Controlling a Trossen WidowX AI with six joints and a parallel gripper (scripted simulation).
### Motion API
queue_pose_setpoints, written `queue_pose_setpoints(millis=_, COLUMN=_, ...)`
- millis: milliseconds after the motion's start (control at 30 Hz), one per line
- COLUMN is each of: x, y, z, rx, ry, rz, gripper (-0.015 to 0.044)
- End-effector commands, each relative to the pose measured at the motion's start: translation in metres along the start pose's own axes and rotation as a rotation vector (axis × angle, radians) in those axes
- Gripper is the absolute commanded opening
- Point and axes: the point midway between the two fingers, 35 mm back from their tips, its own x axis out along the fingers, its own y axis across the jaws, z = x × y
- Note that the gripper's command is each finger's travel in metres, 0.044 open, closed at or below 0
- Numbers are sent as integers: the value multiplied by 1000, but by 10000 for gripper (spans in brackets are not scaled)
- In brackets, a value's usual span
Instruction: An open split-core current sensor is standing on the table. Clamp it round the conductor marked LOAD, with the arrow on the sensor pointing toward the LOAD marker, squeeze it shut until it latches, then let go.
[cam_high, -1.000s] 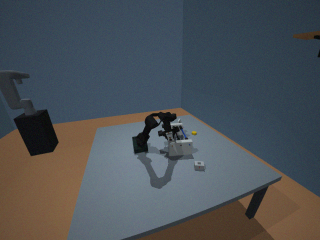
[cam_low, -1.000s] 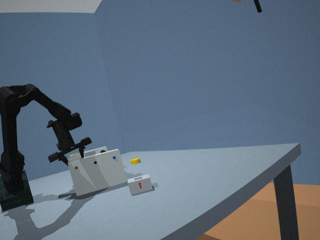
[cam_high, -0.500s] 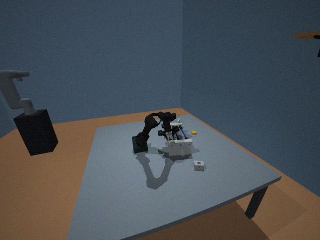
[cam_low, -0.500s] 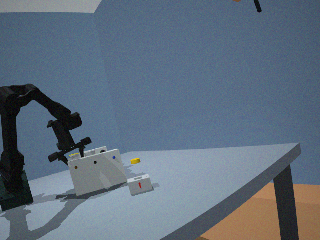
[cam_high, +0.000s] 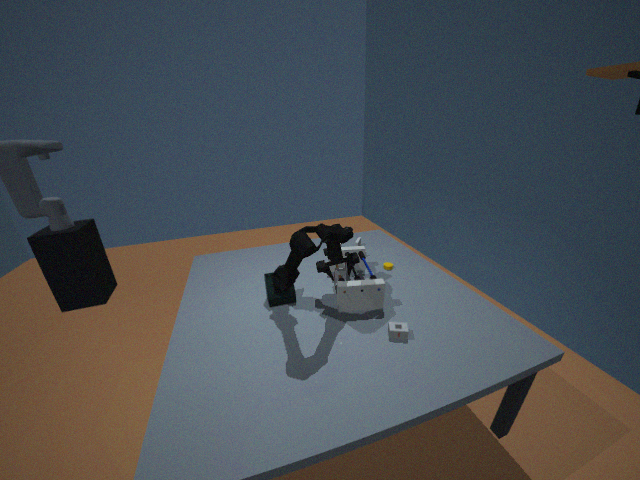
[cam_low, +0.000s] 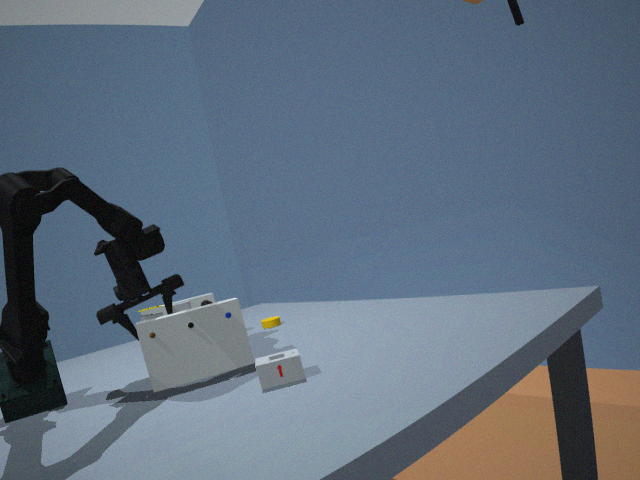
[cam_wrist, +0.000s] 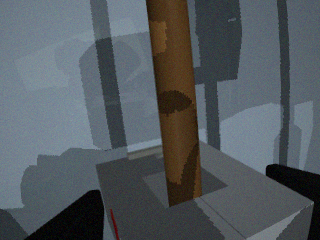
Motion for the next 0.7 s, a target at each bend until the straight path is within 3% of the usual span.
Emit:
queue_pose_setpoints(millis=0, x=0, y=0, z=0, rx=0, ry=0, rz=-1, gripper=318)
queue_pose_setpoints(millis=567, x=0, y=0, z=0, rx=0, ry=0, rz=-1, gripper=205)
queue_pose_setpoints(millis=667, x=-1, y=0, z=0, rx=0, ry=1, rz=-11, gripper=126)
